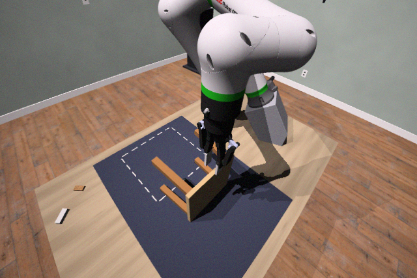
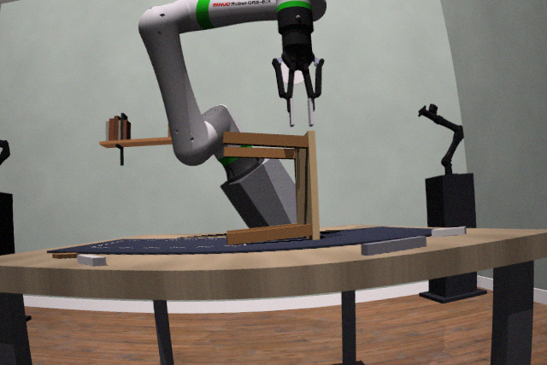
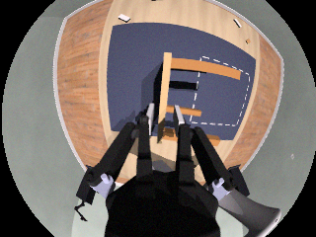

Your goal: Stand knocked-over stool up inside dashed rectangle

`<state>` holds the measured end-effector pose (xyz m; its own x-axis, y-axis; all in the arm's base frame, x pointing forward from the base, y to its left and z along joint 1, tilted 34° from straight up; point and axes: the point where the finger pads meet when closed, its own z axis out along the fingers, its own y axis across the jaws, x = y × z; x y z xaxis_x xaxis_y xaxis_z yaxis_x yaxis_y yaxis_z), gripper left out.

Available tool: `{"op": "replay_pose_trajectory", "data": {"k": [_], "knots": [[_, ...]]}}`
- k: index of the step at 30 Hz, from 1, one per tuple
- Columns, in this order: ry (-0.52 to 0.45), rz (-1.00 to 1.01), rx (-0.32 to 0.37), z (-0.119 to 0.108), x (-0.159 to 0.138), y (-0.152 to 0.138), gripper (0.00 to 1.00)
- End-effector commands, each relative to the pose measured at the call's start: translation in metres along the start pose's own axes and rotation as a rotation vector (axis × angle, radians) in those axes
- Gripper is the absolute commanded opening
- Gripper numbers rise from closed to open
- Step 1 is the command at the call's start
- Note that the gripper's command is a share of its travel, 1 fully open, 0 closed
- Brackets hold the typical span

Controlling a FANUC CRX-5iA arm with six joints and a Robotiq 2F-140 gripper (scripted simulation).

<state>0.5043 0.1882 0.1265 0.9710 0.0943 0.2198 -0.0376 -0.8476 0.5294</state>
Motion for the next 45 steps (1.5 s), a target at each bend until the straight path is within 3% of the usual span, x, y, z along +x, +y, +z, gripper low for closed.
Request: {"op": "replay_pose_trajectory", "data": {"k": [1, 28, 45], "knots": [[0.002, 0.003, 0.001, 0.0, 0.0, 0.0, 0.33], [0.002, 0.007, 0.001, 0.006, 0.0, -0.001, 0.33], [0.002, 0.007, 0.001, 0.049, 0.0, -0.001, 0.33]]}}
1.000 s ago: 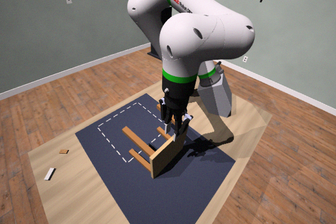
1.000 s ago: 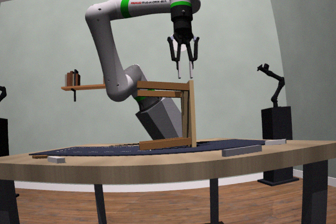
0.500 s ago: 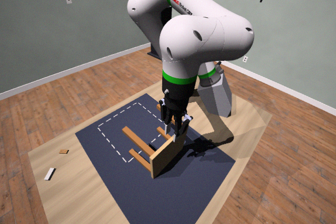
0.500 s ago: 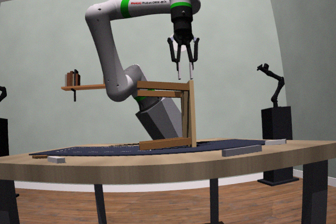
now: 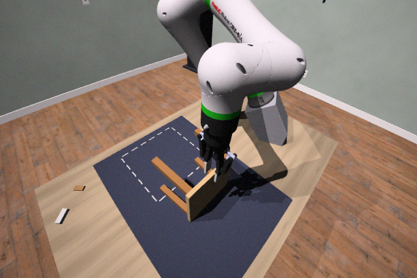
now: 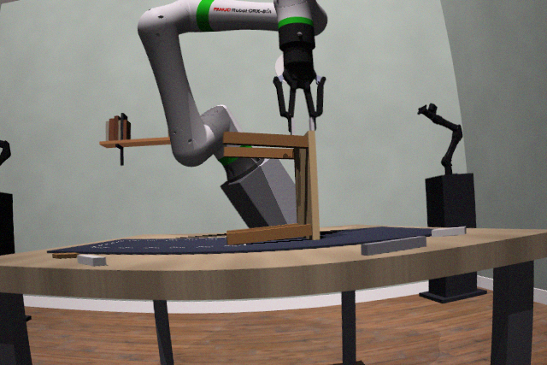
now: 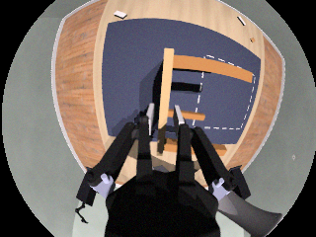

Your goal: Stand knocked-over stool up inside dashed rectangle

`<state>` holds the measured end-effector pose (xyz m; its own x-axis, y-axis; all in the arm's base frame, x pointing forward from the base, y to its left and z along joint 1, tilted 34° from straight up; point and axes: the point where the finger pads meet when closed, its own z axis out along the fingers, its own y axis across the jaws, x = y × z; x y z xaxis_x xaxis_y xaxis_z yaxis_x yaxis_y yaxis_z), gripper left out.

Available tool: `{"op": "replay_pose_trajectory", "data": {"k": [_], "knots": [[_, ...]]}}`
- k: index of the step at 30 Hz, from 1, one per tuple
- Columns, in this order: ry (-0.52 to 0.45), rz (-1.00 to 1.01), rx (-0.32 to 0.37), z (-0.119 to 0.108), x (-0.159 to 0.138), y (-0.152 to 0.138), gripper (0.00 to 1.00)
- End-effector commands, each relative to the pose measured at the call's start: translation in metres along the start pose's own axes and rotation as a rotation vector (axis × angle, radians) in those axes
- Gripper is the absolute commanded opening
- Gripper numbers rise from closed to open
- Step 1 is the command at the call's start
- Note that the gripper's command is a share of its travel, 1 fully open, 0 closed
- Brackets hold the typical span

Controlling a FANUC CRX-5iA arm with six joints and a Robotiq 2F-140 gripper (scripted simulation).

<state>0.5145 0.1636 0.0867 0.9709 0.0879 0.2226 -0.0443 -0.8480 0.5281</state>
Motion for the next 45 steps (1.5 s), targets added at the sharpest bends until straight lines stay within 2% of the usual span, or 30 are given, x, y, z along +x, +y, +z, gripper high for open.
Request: {"op": "replay_pose_trajectory", "data": {"k": [1, 13, 25, 26, 45], "knots": [[0.003, 0.0, 0.001, 0.005, 0.001, 0.0, 0.33], [0.003, 0.0, 0.001, 0.044, 0.001, 0.0, 0.33], [0.003, 0.0, 0.001, 0.051, 0.001, 0.0, 0.33], [0.003, 0.0, 0.001, 0.051, 0.001, 0.0, 0.1], [0.003, 0.0, 0.001, 0.051, 0.001, 0.0, 0.1]]}}
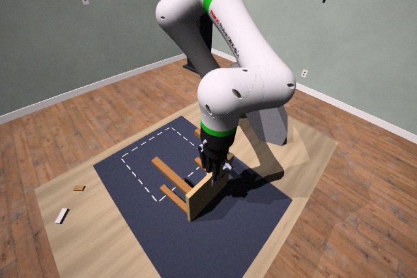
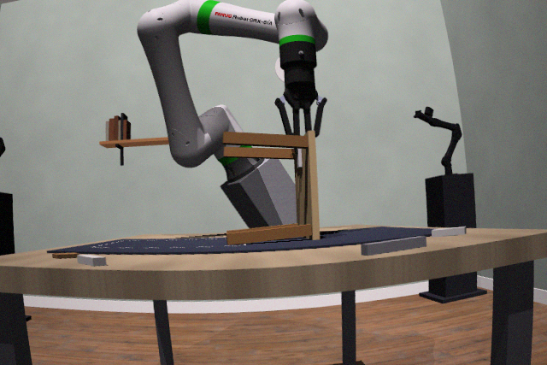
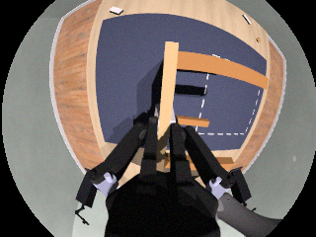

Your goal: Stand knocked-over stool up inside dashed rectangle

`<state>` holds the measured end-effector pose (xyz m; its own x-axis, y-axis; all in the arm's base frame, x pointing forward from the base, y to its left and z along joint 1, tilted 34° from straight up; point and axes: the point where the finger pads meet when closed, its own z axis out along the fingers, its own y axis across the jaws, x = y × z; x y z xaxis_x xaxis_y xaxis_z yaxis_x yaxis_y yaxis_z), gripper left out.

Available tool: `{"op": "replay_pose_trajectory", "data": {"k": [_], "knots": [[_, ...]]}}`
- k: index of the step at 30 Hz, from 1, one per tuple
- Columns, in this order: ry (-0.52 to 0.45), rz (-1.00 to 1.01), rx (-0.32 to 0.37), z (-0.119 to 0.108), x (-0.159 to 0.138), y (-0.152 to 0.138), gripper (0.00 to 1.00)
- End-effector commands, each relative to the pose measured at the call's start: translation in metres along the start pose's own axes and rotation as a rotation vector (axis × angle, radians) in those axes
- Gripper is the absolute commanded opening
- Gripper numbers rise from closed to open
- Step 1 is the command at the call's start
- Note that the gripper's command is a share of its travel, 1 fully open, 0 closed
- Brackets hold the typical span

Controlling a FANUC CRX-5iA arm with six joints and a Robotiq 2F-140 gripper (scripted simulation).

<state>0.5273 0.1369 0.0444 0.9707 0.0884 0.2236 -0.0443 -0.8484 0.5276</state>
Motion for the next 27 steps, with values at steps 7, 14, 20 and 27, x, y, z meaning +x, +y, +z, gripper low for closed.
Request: {"op": "replay_pose_trajectory", "data": {"k": [7, 14, 20, 27], "knots": [[0.001, 0.0, 0.001, -0.0008, 0.0005, -0.0002, 0.1], [0.001, 0.0, 0.001, -0.0008, 0.0005, -0.0002, 0.1], [0.001, 0.0, 0.002, -0.0008, 0.0005, -0.0001, 0.1], [0.001, 0.0, 0.009, -0.0008, 0.0004, 0.0001, 0.1]]}}
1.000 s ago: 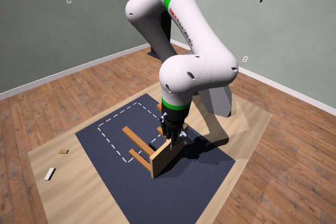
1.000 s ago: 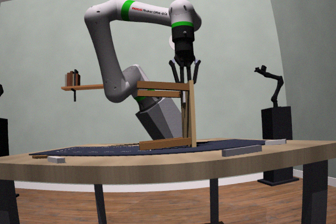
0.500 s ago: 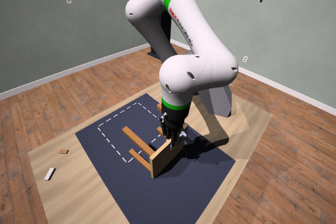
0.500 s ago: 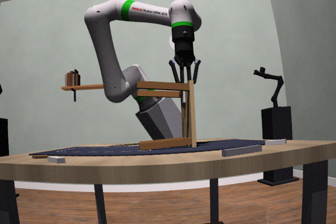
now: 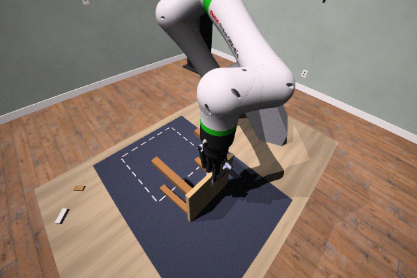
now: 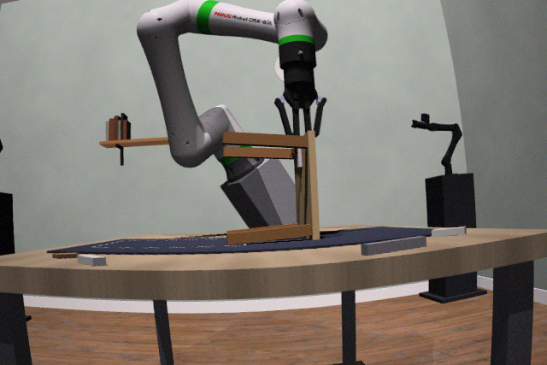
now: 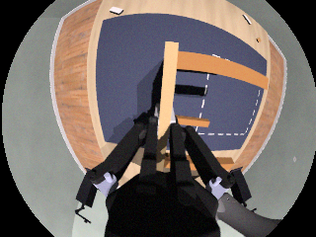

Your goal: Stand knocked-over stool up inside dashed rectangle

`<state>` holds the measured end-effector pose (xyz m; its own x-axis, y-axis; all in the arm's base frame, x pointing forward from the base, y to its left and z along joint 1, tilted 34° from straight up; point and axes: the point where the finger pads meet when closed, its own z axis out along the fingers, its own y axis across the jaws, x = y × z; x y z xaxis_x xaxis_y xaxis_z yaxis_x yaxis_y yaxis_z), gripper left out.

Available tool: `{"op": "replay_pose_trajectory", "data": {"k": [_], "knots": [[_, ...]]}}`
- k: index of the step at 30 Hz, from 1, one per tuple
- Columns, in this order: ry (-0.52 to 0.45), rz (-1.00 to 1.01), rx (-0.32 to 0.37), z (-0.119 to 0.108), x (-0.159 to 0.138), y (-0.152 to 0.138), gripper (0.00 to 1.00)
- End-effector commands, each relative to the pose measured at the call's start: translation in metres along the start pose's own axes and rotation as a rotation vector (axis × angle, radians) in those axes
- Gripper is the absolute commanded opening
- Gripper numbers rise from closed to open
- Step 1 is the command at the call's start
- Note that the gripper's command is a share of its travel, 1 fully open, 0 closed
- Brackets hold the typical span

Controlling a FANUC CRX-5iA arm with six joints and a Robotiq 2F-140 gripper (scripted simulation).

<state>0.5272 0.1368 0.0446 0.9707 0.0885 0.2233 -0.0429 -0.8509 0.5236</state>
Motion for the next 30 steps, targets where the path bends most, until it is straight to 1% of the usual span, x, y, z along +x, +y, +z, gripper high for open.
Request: {"op": "replay_pose_trajectory", "data": {"k": [1, 11, 13, 20, 27, 28, 30], "knots": [[0.001, 0.0, 0.006, -0.001, 0.0, 0.0, 0.1], [-0.001, 0.0, 0.054, -0.001, 0.0, 0.001, 0.1], [-0.001, 0.0, 0.054, -0.001, 0.0, 0.001, 0.1], [0.001, 0.0, 0.118, -0.003, 0.0, 0.003, 0.1], [0.001, 0.0, 0.128, -0.024, 0.0, 0.028, 0.1], [0.0, 0.0, 0.144, -0.024, 0.0, 0.028, 0.1], [0.0, 0.0, 0.144, -0.024, 0.0, 0.028, 0.1]]}}
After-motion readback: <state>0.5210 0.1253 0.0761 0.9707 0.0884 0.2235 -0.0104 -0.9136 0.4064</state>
